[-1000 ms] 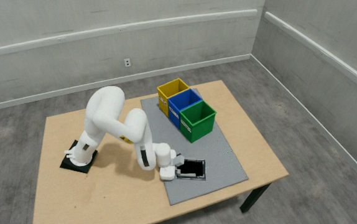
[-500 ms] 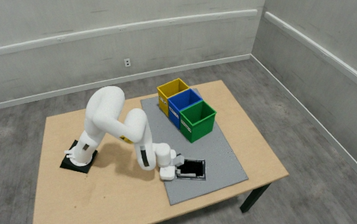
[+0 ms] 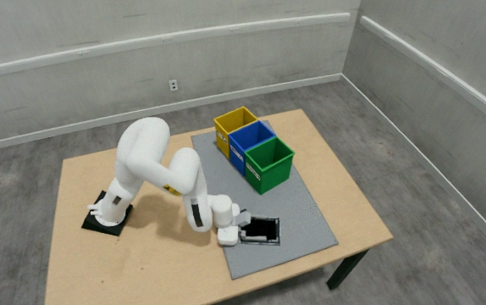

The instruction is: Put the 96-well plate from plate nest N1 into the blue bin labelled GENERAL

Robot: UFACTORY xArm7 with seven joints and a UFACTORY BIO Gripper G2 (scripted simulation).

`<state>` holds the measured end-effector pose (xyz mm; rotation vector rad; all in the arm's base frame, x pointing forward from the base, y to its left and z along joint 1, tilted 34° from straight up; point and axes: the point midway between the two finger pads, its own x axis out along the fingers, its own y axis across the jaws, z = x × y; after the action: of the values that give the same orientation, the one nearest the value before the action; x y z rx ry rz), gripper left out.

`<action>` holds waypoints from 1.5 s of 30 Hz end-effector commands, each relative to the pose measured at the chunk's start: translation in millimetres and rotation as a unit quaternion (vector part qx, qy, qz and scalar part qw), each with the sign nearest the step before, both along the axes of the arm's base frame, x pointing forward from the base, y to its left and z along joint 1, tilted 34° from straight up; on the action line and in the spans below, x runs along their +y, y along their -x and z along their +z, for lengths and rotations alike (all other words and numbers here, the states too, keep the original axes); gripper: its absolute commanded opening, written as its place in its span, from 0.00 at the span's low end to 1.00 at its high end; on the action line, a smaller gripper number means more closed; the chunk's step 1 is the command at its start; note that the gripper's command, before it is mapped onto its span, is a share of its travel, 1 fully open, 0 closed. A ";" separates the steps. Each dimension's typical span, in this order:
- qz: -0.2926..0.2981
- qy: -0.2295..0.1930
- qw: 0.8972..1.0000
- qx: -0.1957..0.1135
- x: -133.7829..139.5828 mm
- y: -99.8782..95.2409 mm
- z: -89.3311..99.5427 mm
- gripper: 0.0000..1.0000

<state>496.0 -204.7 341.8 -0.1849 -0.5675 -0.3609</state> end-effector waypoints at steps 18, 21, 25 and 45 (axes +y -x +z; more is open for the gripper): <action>0.000 0.001 1.000 -0.002 1.7 2.7 6.7 0.00; 0.000 0.001 1.000 -0.002 2.3 3.6 8.4 0.00; 0.000 0.001 1.000 -0.002 3.0 4.9 10.6 0.00; 0.000 0.001 1.000 -0.002 5.4 9.6 18.4 0.00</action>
<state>486.5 -199.4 358.0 -0.1852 -0.5679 -0.3610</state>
